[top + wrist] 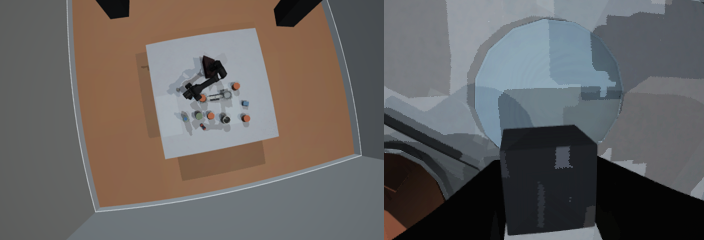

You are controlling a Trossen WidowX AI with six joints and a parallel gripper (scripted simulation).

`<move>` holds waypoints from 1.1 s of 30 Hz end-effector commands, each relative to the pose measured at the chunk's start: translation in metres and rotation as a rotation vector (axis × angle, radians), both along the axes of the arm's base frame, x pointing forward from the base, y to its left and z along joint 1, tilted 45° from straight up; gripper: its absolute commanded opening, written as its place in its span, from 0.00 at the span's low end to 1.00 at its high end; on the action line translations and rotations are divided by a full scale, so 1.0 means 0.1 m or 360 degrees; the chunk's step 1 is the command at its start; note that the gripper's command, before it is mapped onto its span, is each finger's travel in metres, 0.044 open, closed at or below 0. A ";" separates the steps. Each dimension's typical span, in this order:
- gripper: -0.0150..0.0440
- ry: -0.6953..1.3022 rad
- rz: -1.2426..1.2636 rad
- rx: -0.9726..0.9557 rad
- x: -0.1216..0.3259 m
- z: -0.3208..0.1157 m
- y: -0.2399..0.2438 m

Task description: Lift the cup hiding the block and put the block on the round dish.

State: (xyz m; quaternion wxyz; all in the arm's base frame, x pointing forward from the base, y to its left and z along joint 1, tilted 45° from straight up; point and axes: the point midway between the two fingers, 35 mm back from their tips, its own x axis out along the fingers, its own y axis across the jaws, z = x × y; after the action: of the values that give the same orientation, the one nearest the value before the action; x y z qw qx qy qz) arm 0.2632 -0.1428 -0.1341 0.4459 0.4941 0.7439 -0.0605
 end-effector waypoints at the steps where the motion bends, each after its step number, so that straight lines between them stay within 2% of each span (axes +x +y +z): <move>1: 0.25 -0.0025 0.0019 0.0000 -0.08 -0.15 -0.06; 13: 0.25 -0.0026 0.0019 0.0002 -0.12 -0.44 0.22; 33: 0.25 -0.0027 0.0019 0.0004 -0.14 -0.59 0.37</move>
State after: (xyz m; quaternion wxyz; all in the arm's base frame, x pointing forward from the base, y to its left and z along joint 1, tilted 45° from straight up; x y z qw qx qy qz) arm 0.2497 -0.1095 -0.1901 0.4532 0.4880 0.7441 -0.0519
